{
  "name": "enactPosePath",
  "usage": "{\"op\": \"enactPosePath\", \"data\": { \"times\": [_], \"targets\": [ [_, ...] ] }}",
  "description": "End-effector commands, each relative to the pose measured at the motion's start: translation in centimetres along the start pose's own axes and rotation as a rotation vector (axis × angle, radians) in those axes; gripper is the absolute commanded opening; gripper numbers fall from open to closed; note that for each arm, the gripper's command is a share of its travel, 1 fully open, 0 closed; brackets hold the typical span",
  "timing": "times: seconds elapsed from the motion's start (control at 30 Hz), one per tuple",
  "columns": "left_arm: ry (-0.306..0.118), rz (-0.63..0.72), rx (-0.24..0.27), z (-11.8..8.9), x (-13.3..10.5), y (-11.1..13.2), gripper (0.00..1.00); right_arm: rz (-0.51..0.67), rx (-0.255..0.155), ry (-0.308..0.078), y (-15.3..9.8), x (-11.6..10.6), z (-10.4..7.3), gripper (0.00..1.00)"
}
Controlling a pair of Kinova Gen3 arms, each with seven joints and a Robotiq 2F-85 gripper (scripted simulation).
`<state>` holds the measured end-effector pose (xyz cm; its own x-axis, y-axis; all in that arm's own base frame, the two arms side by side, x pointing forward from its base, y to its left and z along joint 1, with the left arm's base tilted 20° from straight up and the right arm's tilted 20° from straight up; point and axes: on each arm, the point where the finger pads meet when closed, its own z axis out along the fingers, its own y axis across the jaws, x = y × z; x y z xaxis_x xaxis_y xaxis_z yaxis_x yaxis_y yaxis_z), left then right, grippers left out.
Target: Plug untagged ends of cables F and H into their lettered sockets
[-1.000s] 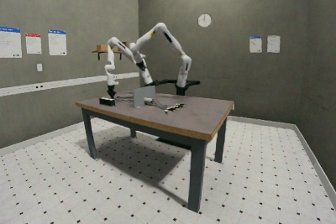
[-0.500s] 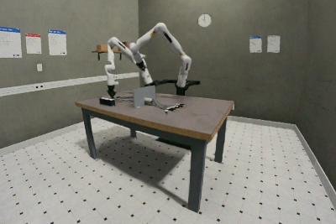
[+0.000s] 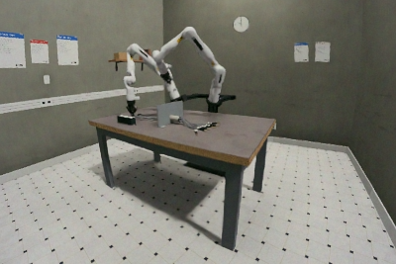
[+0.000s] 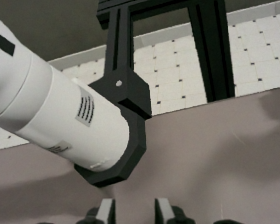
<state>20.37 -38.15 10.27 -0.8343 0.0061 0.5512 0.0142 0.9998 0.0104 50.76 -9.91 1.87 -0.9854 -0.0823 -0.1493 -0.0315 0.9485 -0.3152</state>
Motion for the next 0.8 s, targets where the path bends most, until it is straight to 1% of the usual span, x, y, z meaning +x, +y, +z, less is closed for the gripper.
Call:
{"op": "enactPosePath", "data": {
  "times": [0.0,0.63,0.67,0.77],
  "targets": [
    [-0.001,0.001,0.001,-0.06,0.05,-0.06,0.315,0.000,0.000,-0.002,0.01,-0.07,-0.08,0.135],
    [-0.001,0.001,0.001,-0.06,0.05,-0.06,0.315,0.000,0.000,-0.002,0.01,-0.02,-0.08,0.135],
    [-0.001,0.001,0.001,-0.06,0.05,-0.06,0.315,0.000,0.000,-0.002,0.01,-0.61,-0.08,0.135],
    [-0.001,0.001,0.001,-0.06,0.05,-0.06,0.315,0.000,0.000,-0.002,0.01,-0.61,-0.08,0.135]
  ]
}}
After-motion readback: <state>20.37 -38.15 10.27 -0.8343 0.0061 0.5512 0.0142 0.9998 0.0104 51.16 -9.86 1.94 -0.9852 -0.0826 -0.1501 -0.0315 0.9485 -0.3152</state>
